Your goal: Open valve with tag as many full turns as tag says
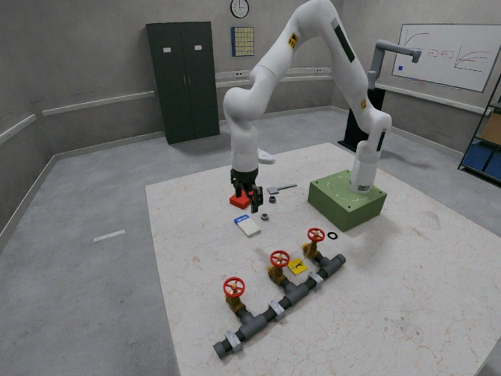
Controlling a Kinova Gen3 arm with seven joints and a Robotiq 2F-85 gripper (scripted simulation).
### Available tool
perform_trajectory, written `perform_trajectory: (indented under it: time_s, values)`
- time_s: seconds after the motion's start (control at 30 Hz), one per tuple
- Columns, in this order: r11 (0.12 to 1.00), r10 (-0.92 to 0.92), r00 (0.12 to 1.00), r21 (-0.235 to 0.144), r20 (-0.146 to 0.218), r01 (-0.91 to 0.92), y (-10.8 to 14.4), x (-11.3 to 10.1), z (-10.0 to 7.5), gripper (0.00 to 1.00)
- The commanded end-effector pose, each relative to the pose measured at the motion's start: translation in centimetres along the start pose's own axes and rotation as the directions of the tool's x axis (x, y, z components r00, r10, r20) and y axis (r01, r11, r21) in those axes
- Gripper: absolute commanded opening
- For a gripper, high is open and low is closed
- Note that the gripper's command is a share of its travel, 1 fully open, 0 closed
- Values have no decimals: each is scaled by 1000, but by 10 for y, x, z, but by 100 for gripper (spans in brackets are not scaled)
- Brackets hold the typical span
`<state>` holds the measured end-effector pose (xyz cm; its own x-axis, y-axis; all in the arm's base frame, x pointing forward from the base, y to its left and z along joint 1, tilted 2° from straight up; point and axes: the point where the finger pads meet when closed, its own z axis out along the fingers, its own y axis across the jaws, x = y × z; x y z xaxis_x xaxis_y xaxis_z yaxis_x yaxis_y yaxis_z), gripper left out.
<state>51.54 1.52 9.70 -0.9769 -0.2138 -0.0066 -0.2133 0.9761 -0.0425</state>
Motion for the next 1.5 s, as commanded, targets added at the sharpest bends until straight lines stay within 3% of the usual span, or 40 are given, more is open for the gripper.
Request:
perform_trajectory:
  time_s: [0.0,0.1,0.17,0.37,0.6,1.47]
  values:
    - [999,46,999,-7,23,-46,64,14,-6,100]
    - [998,66,998,-18,24,-66,93,26,-8,100]
    - [998,66,998,-18,24,-66,93,26,-8,100]
    - [994,100,995,-34,22,-99,136,50,-11,100]
    - [991,125,992,-45,18,-124,164,69,-12,100]
    - [989,137,990,-49,16,-136,176,79,-13,100]
